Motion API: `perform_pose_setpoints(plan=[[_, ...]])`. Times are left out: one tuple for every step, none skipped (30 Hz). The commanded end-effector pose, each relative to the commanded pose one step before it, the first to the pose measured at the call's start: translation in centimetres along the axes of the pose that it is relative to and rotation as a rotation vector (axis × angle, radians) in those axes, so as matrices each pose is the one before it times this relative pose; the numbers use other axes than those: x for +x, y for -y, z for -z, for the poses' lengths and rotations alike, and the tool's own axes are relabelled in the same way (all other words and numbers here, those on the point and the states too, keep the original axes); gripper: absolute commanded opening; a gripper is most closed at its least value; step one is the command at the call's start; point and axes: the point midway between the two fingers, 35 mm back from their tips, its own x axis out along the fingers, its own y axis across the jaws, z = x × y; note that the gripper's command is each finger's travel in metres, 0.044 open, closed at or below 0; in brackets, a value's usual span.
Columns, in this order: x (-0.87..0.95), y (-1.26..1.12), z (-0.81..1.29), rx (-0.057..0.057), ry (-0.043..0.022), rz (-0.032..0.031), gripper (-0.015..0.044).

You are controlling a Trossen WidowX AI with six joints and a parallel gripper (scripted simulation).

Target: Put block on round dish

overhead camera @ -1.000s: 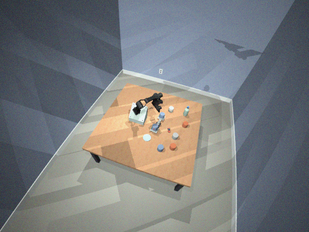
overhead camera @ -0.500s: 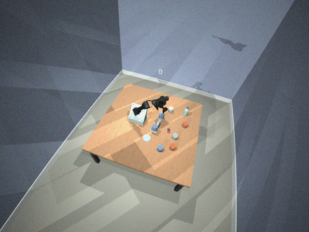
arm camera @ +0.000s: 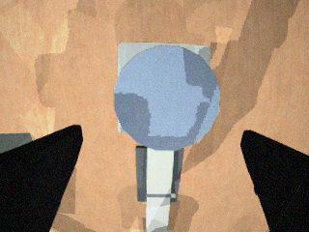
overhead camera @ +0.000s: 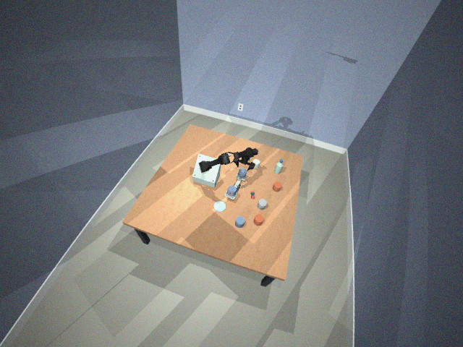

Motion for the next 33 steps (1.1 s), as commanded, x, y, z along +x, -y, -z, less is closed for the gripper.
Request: perform_pose_setpoints(plan=[[0.708,0.34,-0.291,-0.0064,0.01145,-0.00157,0.044],[0.565,-0.003,0.009,0.0001,-0.00029,0.00007,0.044],[0.188,-0.003,0.004,0.0,-0.00011,0.00002,0.044],[0.0,0.0,0.0,0.0,0.0,0.0,0.044],[0.0,0.0,0.0,0.0,0.0,0.0,0.044],[0.027,0.002,-0.001,0.0,0.00001,0.00001,0.044],[0.082,0.006,-0.004,0.0,0.00003,0.00002,0.044],[0.137,0.01,-0.006,0.0,0.00005,0.00003,0.044],[0.166,0.012,-0.007,0.0,0.00005,0.00003,0.044],[0.166,0.011,-0.006,0.0,0.00004,0.00003,0.044],[0.165,0.01,-0.005,0.0,0.00003,0.00003,0.044],[0.165,0.009,-0.005,0.0,0.00003,0.00003,0.044],[0.165,0.009,-0.004,0.0,0.00002,0.00003,0.044],[0.165,0.008,-0.004,0.0,0.00001,0.00003,0.044],[0.165,0.007,-0.003,0.0,0.0,0.00003,0.044],[0.165,0.007,-0.003,0.0,-0.00001,0.00003,0.044],[0.164,0.006,-0.002,0.0,-0.00002,0.00003,0.044],[0.164,0.005,-0.001,0.0,-0.00002,0.00003,0.044],[0.164,0.004,-0.001,0.0,-0.00003,0.00003,0.044],[0.164,0.004,0.0,0.0,-0.00004,0.00003,0.044],[0.164,0.003,0.0,0.0,-0.00005,0.00002,0.044],[0.163,0.002,0.001,0.0,-0.00006,0.00002,0.044],[0.163,0.001,0.001,0.0,-0.00006,0.00002,0.044],[0.163,0.001,0.002,0.0,-0.00007,0.00002,0.044],[0.163,0.0,0.002,0.0,-0.00008,0.00002,0.044],[0.162,-0.001,0.003,0.0,-0.00009,0.00002,0.044],[0.162,-0.001,0.003,0.0,-0.0001,0.00002,0.044],[0.162,-0.002,0.004,0.0,-0.00011,0.00002,0.044],[0.162,-0.003,0.004,0.0,-0.00011,0.00002,0.044],[0.162,-0.004,0.005,0.0,-0.00012,0.00001,0.044],[0.161,-0.004,0.005,0.0,-0.00013,0.00001,0.044],[0.161,-0.005,0.006,0.0,-0.00014,0.00001,0.044],[0.161,-0.006,0.006,0.0,-0.00015,0.00001,0.044]])
